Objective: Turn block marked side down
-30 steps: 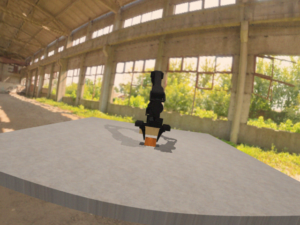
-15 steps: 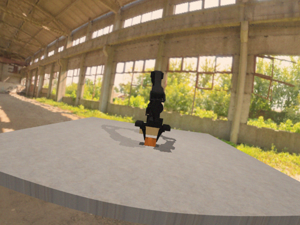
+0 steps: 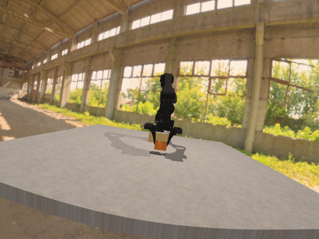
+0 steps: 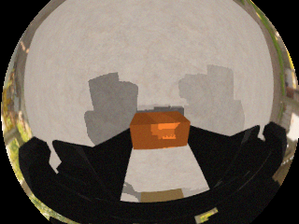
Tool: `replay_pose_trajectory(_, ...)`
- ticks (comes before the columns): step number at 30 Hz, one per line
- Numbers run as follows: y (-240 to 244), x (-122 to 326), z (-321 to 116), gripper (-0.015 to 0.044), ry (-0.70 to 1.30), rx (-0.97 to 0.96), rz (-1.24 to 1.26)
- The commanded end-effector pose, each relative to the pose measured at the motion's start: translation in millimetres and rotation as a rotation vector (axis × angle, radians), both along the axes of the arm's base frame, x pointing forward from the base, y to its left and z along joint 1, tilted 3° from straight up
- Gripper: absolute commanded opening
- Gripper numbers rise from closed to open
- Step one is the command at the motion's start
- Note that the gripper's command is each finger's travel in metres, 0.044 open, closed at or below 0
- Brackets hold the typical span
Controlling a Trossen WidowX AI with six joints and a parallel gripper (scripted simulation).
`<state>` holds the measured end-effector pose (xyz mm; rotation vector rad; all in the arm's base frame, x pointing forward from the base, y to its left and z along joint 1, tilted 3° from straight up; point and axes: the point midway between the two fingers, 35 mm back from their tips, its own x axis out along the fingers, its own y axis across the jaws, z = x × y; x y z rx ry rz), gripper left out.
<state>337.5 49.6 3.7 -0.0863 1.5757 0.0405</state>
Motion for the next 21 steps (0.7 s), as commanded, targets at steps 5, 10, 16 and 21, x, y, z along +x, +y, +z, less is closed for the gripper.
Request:
replay_pose_trajectory(5, 1, 2, 0, 0.0000, -0.072, 0.008, 0.006)
replay_pose_trajectory(10, 1, 3, -4, 0.0000, -0.150, 0.014, 0.009)
replay_pose_trajectory(16, 1, 3, -8, 0.0000, -0.245, 0.021, 0.013)
replay_pose_trajectory(21, 1, 2, -9, 0.0000, -0.324, 0.028, 0.015)
